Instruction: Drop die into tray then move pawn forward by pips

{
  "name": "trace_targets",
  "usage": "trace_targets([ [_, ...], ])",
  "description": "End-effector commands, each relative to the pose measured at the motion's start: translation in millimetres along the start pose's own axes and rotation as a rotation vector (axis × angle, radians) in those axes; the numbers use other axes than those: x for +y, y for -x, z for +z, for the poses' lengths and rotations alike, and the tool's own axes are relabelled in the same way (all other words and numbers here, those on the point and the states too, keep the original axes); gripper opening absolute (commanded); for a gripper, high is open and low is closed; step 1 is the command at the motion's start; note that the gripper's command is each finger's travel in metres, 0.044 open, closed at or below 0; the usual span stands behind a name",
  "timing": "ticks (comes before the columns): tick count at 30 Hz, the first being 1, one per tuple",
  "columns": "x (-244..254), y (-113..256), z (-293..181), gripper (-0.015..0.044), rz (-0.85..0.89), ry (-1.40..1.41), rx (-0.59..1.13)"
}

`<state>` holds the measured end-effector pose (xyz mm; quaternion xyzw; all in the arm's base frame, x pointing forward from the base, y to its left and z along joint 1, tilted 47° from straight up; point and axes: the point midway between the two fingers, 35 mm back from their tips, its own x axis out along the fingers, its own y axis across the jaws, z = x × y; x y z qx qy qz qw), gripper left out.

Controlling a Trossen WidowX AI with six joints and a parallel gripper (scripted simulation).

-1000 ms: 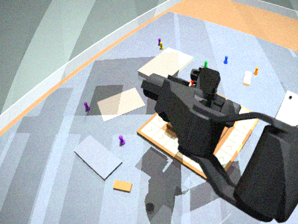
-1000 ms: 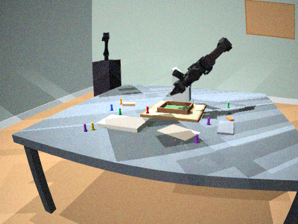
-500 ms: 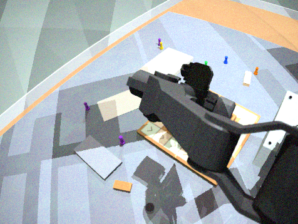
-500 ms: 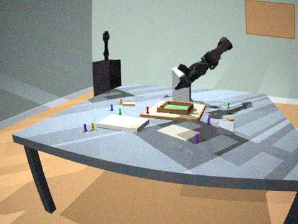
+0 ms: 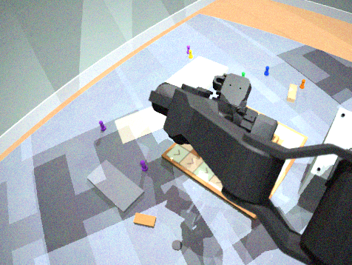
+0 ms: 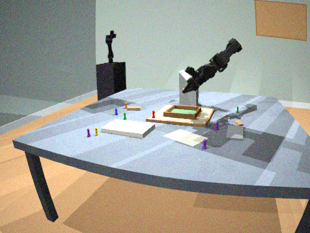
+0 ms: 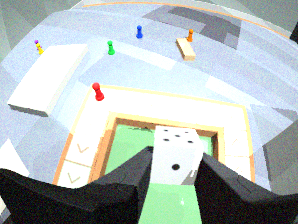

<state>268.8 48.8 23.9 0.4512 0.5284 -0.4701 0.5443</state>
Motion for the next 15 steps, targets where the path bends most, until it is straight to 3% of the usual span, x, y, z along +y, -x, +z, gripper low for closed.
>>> trace_targets([
  [1,-0.1,-0.1,0.0,0.0053,0.0,0.0,0.0],
  [7,-0.1,-0.1,0.0,0.021,0.0,0.0,0.0],
  [11,0.3,24.3,27.9,0.0315,0.002,-0.003,-0.006],
  [15,0.1,26.4,30.3,0.042,0.002,-0.003,-0.006],
])
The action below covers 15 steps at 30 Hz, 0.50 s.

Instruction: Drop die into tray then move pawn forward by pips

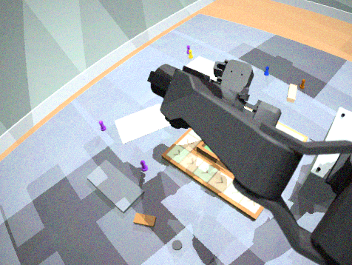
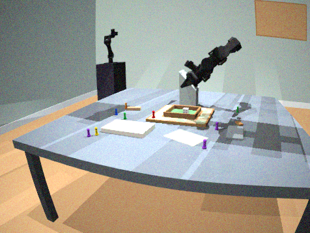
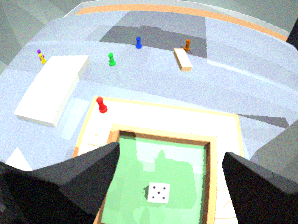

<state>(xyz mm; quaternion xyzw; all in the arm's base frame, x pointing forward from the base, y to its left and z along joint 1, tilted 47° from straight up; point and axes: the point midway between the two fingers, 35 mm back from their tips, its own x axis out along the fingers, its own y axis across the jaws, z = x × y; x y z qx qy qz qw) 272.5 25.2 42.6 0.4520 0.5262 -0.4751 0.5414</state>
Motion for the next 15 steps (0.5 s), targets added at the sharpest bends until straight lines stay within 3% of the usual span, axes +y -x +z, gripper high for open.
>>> trace_targets([
  [1,0.1,8.6,5.9,0.044,0.007,0.007,-0.003],
  [4,-3.2,-6.9,1.1,0.044,-0.049,0.033,0.146],
  [10,-1.7,-37.7,-10.4,0.044,-0.024,0.023,0.779],
  [15,0.3,-38.8,-9.6,0.044,0.004,0.01,0.846],
])
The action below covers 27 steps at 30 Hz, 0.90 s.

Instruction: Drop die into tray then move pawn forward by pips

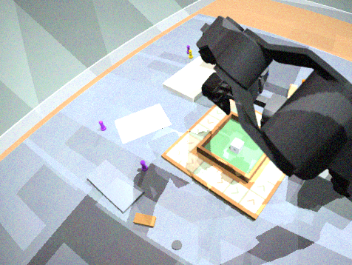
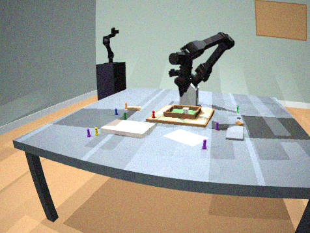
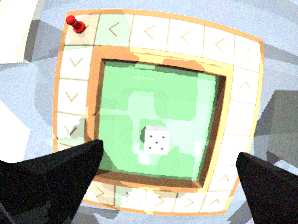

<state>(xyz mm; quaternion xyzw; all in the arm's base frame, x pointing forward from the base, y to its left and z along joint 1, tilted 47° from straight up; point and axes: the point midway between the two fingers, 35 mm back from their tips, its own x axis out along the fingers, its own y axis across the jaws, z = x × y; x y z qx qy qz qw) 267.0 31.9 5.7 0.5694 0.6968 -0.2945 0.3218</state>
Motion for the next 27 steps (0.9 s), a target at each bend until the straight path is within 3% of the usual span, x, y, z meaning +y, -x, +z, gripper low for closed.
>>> trace_targets([
  [1,4.5,-1.9,0.7,0.044,0.051,0.005,0.14],
  [4,0.7,-1.0,1.4,0.044,0.017,-0.004,0.055],
  [7,14.5,-0.9,9.9,0.0361,0.025,0.132,0.061],
  [13,65.4,-8.5,50.1,0.0204,0.065,0.686,0.077],
  [17,92.6,-19.9,79.4,0.02,0.099,1.044,0.079],
  [27,118.0,-39.3,116.1,0.02,0.145,1.465,0.068],
])
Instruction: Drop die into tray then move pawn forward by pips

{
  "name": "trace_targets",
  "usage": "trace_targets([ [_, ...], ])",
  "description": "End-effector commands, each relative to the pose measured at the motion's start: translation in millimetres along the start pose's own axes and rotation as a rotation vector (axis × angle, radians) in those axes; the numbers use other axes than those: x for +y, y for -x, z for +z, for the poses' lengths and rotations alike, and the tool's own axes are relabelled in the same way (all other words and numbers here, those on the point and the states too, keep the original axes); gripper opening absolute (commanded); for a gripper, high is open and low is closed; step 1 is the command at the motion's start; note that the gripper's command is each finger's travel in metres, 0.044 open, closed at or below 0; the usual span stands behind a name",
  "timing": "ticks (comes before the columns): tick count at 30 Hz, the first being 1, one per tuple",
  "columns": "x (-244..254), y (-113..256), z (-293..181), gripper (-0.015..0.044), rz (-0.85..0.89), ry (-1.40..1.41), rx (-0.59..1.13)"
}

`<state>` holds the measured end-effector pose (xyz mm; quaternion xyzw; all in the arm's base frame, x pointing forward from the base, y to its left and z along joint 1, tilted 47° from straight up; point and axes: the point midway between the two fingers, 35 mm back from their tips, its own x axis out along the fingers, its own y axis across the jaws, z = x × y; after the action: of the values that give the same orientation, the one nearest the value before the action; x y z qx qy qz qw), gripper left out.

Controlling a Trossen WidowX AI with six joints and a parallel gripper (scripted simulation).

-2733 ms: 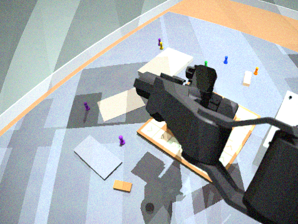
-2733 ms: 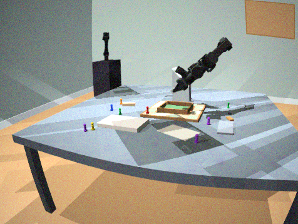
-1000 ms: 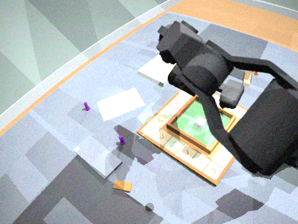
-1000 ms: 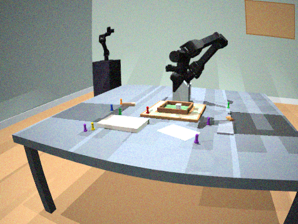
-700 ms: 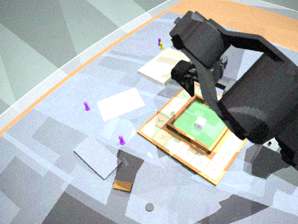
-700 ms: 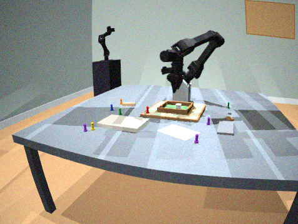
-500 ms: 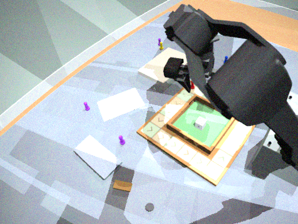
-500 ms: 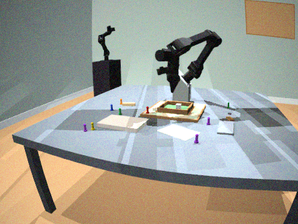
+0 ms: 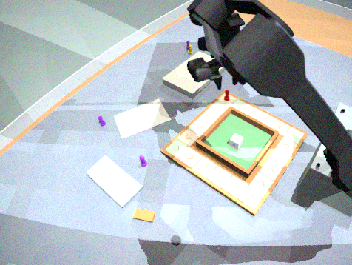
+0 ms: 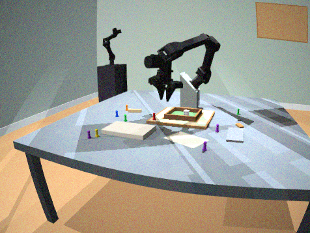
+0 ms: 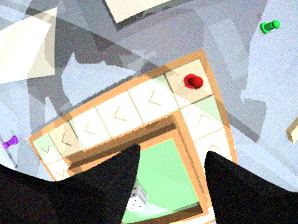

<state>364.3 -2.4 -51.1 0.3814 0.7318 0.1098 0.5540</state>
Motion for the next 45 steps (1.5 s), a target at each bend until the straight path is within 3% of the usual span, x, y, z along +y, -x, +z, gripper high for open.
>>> trace_targets([
  [1,-26.2,-27.2,44.9,0.02,0.044,0.454,0.018],
  [16,-25.6,-27.2,42.9,0.02,0.044,0.454,0.018],
  [45,-23.2,-69.7,41.5,0.02,0.045,0.454,0.018],
])
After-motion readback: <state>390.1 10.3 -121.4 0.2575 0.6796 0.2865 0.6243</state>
